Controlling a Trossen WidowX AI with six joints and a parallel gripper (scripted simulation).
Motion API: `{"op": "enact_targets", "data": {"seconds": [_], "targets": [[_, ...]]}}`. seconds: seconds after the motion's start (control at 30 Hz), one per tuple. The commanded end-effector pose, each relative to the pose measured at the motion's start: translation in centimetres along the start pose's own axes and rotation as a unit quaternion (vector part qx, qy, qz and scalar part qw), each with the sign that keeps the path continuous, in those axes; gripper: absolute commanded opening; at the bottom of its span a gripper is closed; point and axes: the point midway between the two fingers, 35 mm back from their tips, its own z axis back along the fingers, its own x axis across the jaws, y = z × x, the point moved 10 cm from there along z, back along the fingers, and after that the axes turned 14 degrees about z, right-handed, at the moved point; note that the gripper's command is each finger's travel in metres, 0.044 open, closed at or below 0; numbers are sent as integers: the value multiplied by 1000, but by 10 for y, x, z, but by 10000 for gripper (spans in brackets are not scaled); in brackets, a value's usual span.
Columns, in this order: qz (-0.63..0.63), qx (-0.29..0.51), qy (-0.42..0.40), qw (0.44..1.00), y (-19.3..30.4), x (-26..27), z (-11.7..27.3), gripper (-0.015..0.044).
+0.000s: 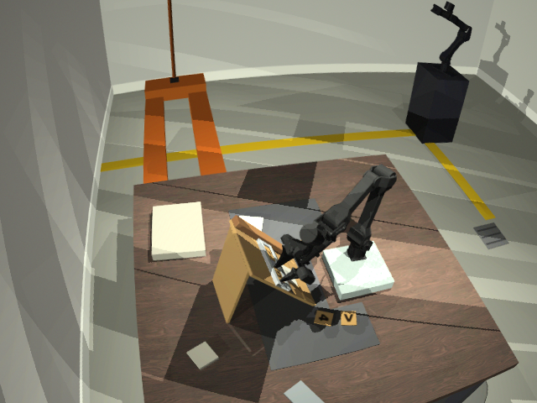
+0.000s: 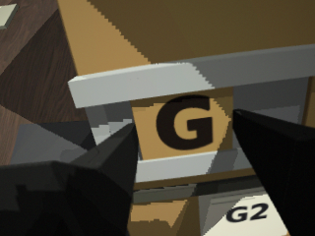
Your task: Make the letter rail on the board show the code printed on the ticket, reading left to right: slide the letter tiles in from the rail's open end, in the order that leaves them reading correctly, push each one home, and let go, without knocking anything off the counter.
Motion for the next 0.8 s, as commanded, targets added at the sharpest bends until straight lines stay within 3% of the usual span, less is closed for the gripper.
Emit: {"op": "enact_targets", "data": {"seconds": [0.0, 0.77], "targets": [[1, -3, -1, 1000, 0, -3, 1, 0], [2, -3, -1, 1000, 4, -16, 1, 0]]}}
